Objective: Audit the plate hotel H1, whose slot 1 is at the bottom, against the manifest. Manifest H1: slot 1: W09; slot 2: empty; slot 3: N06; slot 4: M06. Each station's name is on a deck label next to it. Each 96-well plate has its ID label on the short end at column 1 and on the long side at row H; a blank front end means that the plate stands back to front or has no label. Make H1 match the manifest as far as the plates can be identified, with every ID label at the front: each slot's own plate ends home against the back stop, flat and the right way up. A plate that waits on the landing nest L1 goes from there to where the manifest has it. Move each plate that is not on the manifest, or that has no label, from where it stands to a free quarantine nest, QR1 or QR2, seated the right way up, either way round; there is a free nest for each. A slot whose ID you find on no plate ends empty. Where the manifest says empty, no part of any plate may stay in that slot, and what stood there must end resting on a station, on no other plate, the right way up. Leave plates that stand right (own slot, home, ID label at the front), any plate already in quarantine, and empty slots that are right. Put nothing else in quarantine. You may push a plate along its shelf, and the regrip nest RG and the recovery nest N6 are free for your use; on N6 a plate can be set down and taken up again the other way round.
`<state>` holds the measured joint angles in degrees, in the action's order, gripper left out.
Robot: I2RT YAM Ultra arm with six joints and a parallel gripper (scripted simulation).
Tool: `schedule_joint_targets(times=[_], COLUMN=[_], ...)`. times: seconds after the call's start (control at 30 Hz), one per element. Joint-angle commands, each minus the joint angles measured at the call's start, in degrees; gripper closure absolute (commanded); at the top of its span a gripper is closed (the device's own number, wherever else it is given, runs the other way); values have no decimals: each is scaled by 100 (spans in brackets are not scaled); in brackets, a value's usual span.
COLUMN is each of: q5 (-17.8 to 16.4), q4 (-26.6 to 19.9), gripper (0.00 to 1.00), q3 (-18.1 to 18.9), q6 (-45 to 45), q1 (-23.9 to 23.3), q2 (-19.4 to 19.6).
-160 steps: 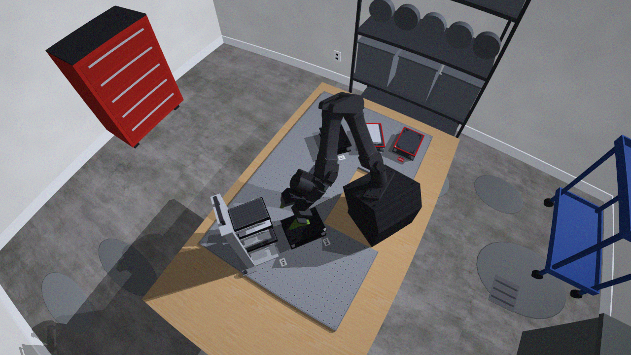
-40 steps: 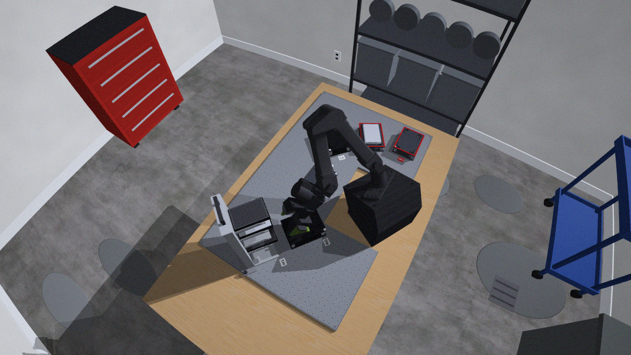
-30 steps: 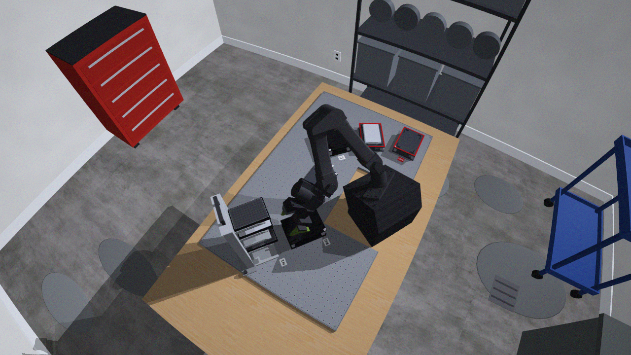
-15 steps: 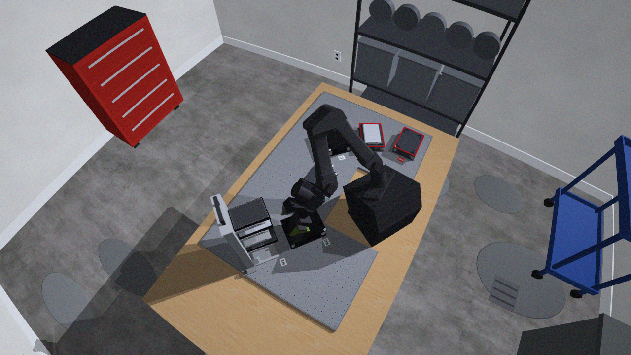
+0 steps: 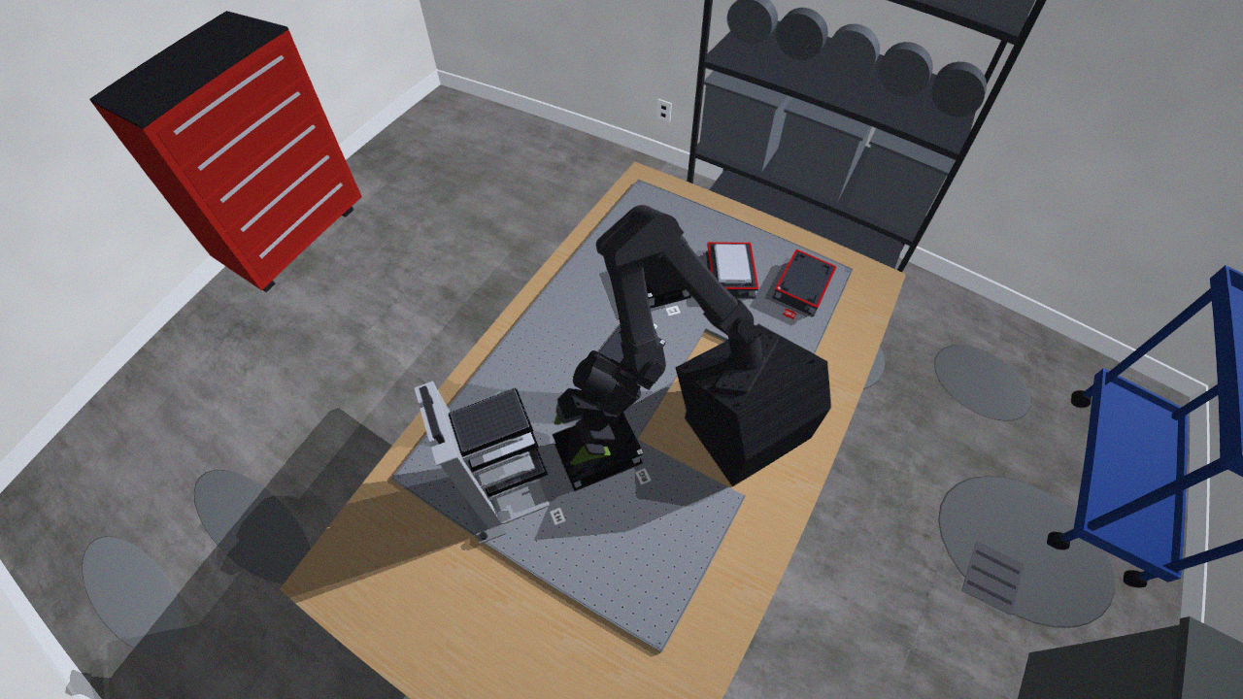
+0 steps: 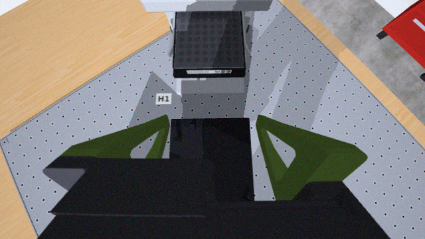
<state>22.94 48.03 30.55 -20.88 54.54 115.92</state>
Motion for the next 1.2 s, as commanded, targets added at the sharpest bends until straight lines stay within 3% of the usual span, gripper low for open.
schedule_joint_targets(times=[0.0,0.07,0.5,1.17], q5=[-69,-65,-48,235], q4=[1,143,449,-64], gripper=[0,0,0,0], q3=[-187,-256,-690,-1184], q6=[-12,-6,26,225], q1=[37,49,92,373], q2=[32,-129,-256,-1051])
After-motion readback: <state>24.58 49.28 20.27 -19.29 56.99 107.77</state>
